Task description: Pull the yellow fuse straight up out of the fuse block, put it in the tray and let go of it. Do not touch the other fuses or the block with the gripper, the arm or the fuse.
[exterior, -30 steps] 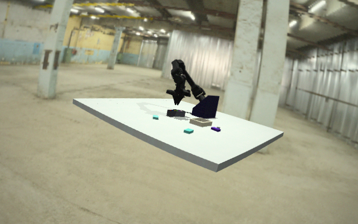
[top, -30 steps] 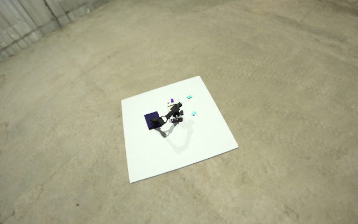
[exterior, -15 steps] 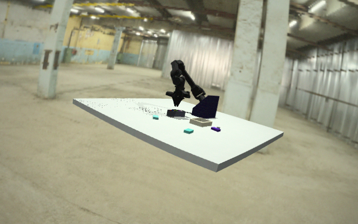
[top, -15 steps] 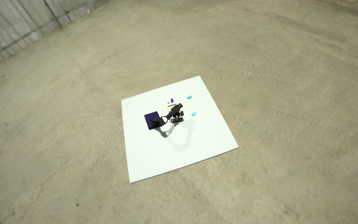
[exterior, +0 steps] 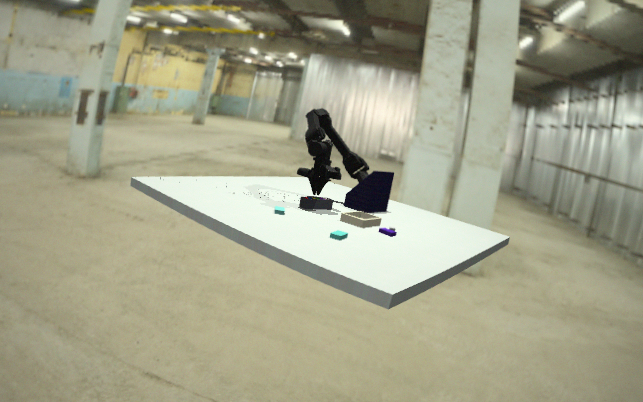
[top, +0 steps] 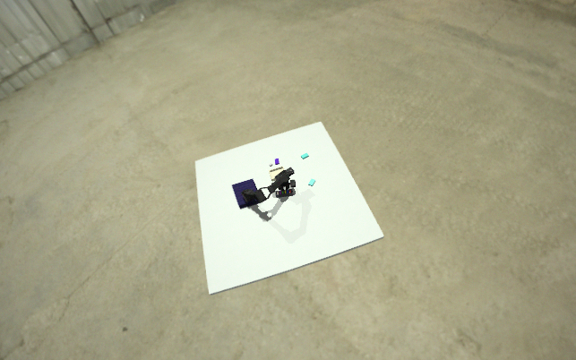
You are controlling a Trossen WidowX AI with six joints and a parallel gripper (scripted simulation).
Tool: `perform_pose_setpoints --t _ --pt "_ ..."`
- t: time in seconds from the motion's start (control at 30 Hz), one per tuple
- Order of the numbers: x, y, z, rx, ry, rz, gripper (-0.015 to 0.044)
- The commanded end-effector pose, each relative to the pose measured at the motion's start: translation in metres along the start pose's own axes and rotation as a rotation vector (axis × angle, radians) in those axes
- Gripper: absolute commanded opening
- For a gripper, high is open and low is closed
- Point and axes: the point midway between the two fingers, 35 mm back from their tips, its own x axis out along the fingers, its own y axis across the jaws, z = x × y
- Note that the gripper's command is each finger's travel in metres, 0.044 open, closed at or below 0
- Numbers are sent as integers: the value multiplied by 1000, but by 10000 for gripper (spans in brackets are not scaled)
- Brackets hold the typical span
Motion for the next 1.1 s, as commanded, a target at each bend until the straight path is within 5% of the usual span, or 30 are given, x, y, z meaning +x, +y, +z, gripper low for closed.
perform_pose_setpoints --t 0.0,1.07 --pt "6 2 -2 -8 9 3 74" --pt "20 2 -2 -8 10 2 74"
